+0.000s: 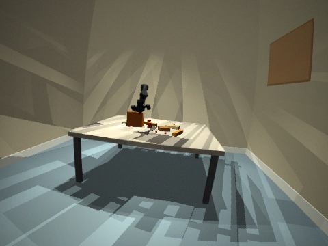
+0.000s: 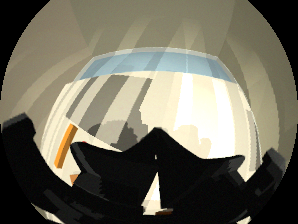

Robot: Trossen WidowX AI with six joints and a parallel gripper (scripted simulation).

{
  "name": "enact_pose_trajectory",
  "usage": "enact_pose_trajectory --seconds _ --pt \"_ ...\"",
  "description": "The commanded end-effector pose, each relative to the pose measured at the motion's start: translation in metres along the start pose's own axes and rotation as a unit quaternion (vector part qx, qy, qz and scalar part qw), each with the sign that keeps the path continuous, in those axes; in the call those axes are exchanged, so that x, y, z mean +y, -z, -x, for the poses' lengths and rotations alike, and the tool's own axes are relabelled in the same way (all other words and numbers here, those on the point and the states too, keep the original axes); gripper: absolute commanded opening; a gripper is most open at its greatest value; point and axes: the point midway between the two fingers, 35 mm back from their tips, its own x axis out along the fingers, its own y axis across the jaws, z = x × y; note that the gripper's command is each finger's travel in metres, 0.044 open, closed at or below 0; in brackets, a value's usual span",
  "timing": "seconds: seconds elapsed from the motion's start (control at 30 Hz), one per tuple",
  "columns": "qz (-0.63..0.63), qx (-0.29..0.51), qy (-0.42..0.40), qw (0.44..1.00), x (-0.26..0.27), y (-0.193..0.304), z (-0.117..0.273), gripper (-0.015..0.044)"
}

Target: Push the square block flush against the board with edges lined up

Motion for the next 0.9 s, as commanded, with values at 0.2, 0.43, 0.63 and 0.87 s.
enact_pose_trajectory --seconds 0.2,0.43,0.63,0.87 --pt "0.169 0.056 -0.025 0.984 0.029 0.028 0.000 0.0000" --pt "0.279 0.092 -0.046 0.955 0.045 0.049 0.002 0.0000" --pt "0.369 0.120 -0.067 0.919 0.058 0.067 0.004 0.0000" --pt "0.469 0.152 -0.096 0.865 0.071 0.090 0.008 0.0000"
